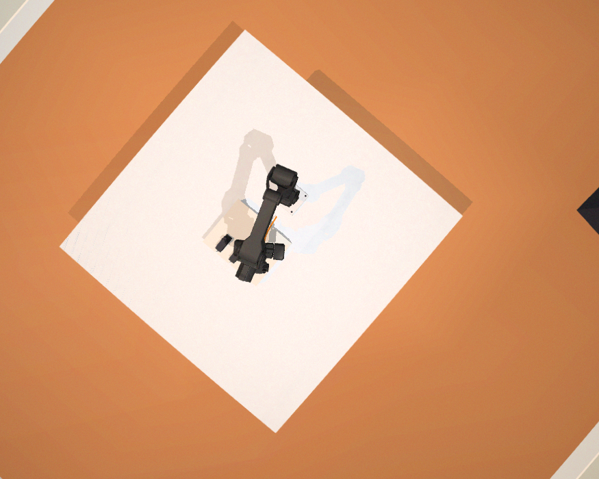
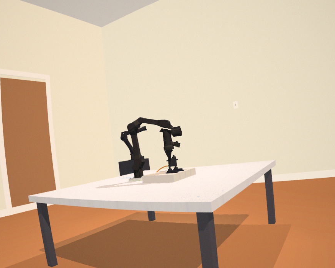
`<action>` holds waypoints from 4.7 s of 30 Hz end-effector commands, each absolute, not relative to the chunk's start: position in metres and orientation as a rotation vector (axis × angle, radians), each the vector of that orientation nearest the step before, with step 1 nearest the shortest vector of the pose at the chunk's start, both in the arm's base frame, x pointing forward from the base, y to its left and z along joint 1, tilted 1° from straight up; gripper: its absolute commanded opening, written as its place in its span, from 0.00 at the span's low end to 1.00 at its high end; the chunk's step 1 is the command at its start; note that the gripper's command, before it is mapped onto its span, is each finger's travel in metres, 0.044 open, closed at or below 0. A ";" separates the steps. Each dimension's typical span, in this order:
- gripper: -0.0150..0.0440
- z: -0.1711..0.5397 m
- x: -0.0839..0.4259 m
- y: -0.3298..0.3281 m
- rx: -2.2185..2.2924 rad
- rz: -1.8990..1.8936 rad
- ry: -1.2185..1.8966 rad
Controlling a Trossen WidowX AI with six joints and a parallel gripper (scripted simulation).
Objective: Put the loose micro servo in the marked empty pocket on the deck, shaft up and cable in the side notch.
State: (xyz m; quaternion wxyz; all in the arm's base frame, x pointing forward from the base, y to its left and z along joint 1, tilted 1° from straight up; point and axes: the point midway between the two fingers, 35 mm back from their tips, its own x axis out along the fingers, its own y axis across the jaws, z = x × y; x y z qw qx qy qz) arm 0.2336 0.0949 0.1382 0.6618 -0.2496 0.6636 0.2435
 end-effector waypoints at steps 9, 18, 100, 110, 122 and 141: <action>0.25 0.140 0.235 0.096 -0.877 0.865 1.386; 0.25 0.140 0.235 0.096 -1.113 1.100 1.269; 0.25 0.142 0.321 0.105 -2.290 2.262 -0.118; 0.25 0.141 0.343 0.108 -2.292 2.261 -0.118; 0.25 0.124 0.345 0.108 -2.292 2.260 -0.118; 0.25 0.118 0.345 0.108 -2.292 2.260 -0.118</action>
